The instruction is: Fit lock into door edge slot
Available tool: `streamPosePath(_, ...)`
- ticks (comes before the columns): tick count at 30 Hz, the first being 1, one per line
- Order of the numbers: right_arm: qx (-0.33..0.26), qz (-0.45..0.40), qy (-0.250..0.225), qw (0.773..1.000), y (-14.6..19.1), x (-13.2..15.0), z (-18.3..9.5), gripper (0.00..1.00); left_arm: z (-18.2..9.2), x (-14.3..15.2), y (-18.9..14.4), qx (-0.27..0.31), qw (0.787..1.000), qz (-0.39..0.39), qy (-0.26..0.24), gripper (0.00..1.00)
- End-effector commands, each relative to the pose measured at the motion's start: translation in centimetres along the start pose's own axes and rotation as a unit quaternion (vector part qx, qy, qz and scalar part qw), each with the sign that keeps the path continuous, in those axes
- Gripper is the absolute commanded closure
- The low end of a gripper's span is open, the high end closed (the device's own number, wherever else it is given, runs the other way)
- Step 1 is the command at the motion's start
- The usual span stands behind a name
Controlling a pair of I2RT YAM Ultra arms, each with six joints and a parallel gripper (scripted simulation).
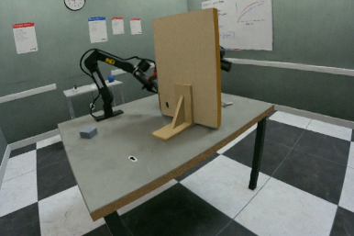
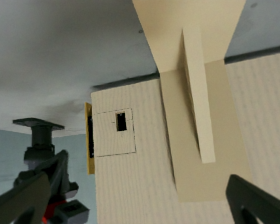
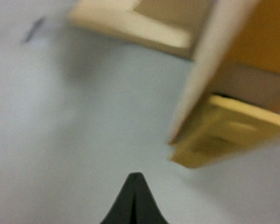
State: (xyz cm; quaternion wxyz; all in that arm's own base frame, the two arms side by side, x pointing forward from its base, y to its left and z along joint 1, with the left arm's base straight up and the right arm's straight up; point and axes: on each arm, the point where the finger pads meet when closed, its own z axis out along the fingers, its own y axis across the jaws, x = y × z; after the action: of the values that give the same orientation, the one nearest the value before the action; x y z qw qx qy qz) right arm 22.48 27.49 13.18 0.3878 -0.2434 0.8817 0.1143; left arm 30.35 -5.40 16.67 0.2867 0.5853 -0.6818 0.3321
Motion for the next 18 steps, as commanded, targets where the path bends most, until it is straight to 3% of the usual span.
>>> streamPosePath(1,0.126,0.085,-0.088,0.984,-2.58,-2.48,-1.41,1.00,0.00,0.69,0.17,-0.005,1.000,0.005,0.004,0.00)
streamPosePath(3,0.156,0.104,-0.108,0.976,-2.59,-2.51,-1.47,1.00,0.00,0.69,0.17,-0.005,1.000,0.005,0.004,0.00)
streamPosePath(18,0.152,0.110,-0.114,0.976,-2.69,-2.89,-1.88,1.00,0.00,0.69,0.17,-0.005,1.000,0.005,0.004,0.00)
